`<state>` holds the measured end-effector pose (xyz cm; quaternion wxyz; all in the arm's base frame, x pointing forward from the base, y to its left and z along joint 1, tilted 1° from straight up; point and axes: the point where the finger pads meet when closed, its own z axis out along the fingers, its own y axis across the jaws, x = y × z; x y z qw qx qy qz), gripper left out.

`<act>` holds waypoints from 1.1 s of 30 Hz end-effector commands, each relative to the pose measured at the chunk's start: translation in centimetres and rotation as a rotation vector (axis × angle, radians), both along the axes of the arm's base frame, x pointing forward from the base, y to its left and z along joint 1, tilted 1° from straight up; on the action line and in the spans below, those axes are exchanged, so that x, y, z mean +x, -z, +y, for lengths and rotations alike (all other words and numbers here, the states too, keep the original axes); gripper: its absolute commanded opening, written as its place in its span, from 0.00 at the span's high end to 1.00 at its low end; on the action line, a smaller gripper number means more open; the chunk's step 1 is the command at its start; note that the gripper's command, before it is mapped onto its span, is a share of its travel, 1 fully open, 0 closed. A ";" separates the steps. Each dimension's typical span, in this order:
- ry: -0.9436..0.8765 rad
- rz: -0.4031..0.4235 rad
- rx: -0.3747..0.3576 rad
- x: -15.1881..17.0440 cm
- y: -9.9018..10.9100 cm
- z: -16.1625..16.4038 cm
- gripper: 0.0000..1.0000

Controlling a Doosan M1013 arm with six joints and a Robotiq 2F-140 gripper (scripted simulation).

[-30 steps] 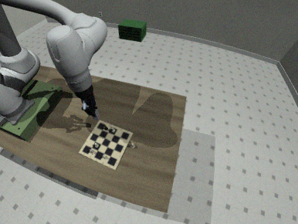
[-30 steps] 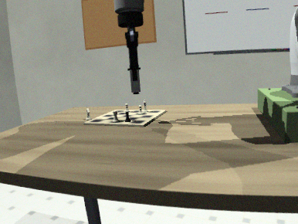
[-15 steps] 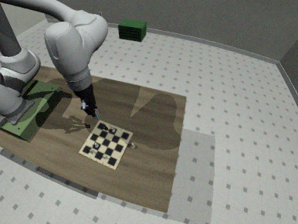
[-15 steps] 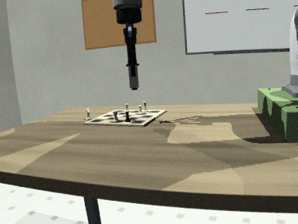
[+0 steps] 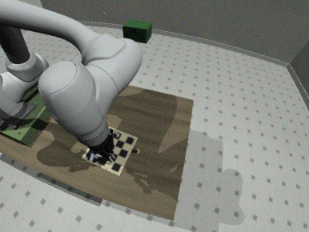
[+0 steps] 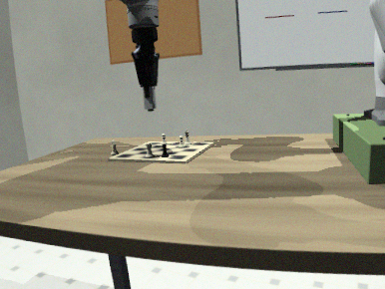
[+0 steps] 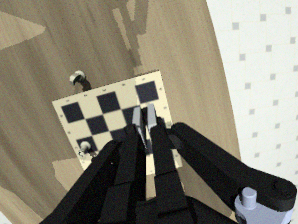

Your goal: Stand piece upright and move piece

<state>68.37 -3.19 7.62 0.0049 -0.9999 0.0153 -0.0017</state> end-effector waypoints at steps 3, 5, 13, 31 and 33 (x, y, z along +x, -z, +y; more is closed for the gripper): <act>0.011 0.002 0.000 0.5 0.1 -0.4 1.00; 0.011 0.002 0.000 0.5 0.1 -0.4 1.00; 0.011 0.002 0.000 0.5 0.2 -0.4 1.00; 0.011 0.002 0.000 0.5 6.1 -0.4 1.00; 0.011 0.002 0.000 0.5 6.5 -0.4 1.00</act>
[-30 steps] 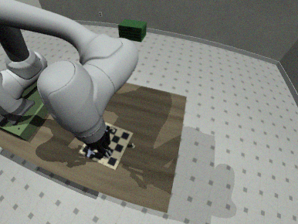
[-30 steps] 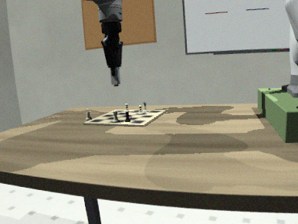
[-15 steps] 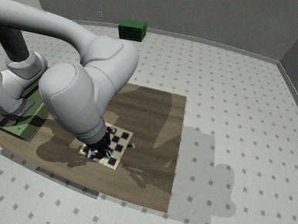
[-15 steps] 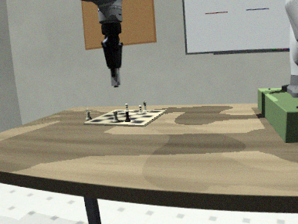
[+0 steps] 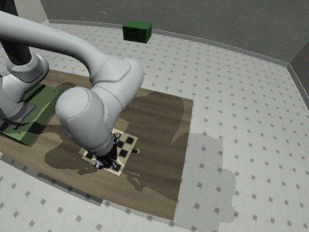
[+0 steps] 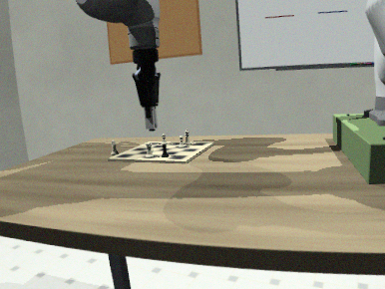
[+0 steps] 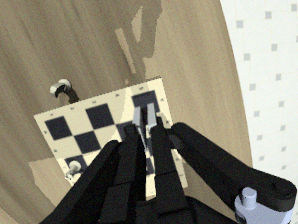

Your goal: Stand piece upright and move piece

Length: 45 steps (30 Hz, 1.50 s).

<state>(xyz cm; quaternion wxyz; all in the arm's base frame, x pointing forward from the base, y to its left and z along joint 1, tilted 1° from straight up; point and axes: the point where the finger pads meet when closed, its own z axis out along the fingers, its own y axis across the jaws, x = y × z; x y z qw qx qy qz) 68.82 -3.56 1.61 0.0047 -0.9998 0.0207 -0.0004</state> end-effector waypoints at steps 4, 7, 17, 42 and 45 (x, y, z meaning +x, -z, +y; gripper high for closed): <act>0.000 0.000 0.000 0.0 1.8 0.0 1.00; 0.000 0.000 0.000 0.0 2.7 0.0 1.00; 0.000 0.000 0.000 0.0 3.6 0.0 1.00; 0.000 0.000 0.000 0.0 3.6 0.0 1.00; 0.000 0.000 0.000 0.0 3.6 0.0 1.00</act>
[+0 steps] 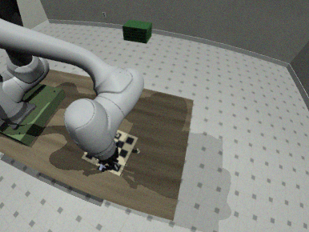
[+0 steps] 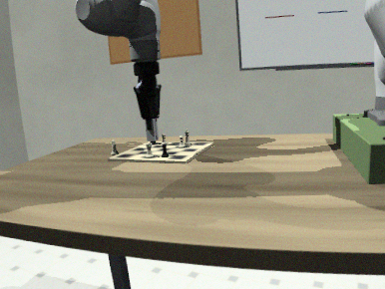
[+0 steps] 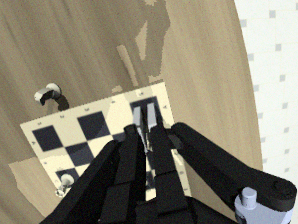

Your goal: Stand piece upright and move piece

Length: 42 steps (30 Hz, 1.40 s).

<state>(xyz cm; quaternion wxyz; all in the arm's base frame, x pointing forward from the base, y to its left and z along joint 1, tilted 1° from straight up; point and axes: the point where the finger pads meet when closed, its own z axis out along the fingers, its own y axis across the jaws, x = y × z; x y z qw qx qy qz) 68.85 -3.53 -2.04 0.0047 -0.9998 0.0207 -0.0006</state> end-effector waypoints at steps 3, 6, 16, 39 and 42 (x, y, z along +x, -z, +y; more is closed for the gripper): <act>0.000 0.000 0.000 0.0 0.0 0.0 1.00; 0.000 0.000 0.000 0.0 0.0 0.0 1.00; 0.000 0.000 0.000 0.0 0.1 0.0 1.00; 0.000 0.000 0.000 0.0 0.3 0.0 1.00; 0.000 0.000 0.000 0.0 0.3 0.0 1.00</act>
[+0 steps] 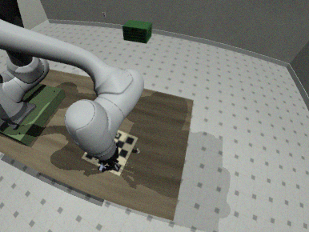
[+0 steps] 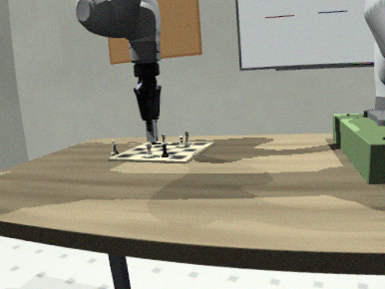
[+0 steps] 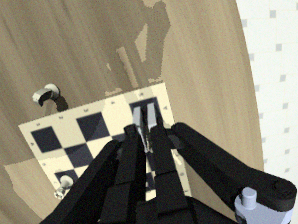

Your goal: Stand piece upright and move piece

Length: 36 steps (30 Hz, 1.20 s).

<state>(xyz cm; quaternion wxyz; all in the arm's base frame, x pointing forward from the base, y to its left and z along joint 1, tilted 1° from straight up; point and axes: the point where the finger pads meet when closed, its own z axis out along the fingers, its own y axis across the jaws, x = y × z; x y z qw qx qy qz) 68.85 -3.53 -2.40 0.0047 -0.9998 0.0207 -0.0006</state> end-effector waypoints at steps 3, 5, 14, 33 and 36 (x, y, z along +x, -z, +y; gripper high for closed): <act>0.000 0.000 0.000 0.0 0.0 0.0 1.00; 0.000 0.000 0.000 0.0 0.0 0.0 1.00; 0.000 0.000 0.000 0.0 0.0 0.0 1.00; 0.000 0.000 0.000 0.0 0.0 0.0 0.92; 0.000 0.000 0.000 0.0 0.0 0.0 0.88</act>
